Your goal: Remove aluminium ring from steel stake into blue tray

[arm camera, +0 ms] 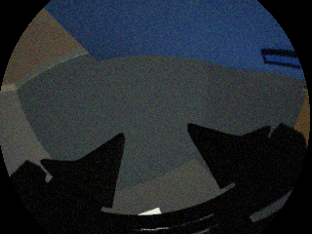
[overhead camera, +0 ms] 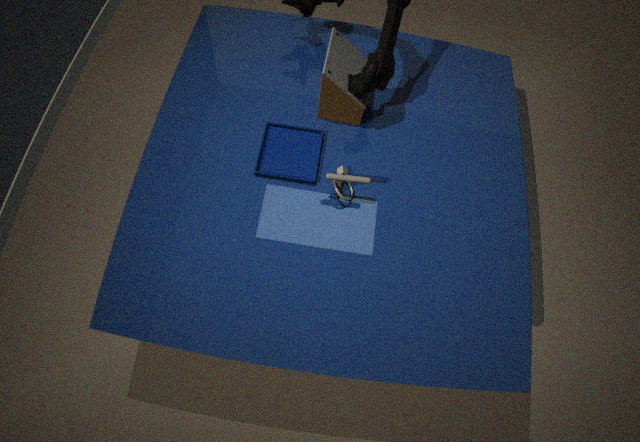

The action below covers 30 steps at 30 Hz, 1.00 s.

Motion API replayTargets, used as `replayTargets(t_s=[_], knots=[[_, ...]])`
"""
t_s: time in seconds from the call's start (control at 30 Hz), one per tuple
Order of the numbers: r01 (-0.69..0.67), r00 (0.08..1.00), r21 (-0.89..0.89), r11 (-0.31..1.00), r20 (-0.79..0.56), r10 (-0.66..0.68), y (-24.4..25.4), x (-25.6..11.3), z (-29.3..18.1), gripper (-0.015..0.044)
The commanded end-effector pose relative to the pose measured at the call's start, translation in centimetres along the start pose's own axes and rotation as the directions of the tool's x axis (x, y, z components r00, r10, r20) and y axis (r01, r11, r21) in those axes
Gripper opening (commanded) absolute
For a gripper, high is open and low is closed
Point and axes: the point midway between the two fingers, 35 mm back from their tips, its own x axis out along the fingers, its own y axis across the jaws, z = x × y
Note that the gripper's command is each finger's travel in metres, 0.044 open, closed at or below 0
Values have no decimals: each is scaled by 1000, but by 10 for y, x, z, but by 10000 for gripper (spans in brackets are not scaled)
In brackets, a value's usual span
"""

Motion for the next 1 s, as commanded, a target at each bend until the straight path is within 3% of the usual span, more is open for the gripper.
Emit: replayTargets(t_s=[0.0, 0.23, 0.6, 0.97], knots=[[0, 1000, 0, 1000, 0, 0, 0, 0, 0, 374], [81, 997, -171, 982, 30, -77, -28, 34, -28, 200], [241, 970, -485, 841, 99, -221, -99, 92, -74, 200], [362, 920, -731, 578, 180, -348, -185, 135, -103, 200]])
